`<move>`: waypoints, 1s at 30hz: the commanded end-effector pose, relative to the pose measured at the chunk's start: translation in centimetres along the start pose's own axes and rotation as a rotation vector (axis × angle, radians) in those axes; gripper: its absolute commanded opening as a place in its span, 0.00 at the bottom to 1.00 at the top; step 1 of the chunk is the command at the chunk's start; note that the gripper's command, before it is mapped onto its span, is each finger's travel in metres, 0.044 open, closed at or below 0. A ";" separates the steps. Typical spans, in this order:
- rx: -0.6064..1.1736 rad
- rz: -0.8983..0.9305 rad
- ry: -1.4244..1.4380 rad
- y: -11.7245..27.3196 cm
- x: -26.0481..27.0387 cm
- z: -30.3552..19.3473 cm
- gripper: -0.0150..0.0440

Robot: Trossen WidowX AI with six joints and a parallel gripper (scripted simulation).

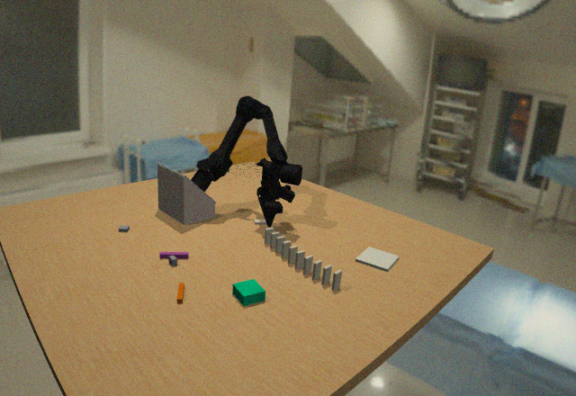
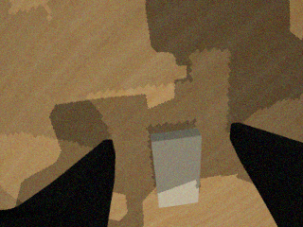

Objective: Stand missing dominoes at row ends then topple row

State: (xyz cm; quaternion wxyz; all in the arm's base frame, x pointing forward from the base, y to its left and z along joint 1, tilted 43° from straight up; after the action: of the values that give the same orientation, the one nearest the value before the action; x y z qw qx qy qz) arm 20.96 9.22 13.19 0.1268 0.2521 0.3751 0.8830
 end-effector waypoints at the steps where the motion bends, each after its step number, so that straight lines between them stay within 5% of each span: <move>1: 0.005 0.000 -0.007 -0.1 0.0 -0.1 0.64; 6: 0.005 0.000 -0.007 -0.1 0.0 -0.1 0.44; 16: 0.005 0.000 -0.007 0.1 0.0 -0.1 0.44; 30: 0.013 -0.002 -0.009 15.8 0.8 -0.3 0.44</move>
State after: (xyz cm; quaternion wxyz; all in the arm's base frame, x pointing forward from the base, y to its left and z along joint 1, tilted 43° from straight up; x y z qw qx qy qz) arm 20.38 1.87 20.33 0.1258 0.2654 0.3840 0.8754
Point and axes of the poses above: the point midway between the two fingers, 35 mm back from their tips, its own y axis back along the fingers, its own x axis across the jaws, z = x × y, the point moved 9 cm from there along y, back along the fingers, and after that the axes turned 3 degrees about y, right-handed, at the moved point
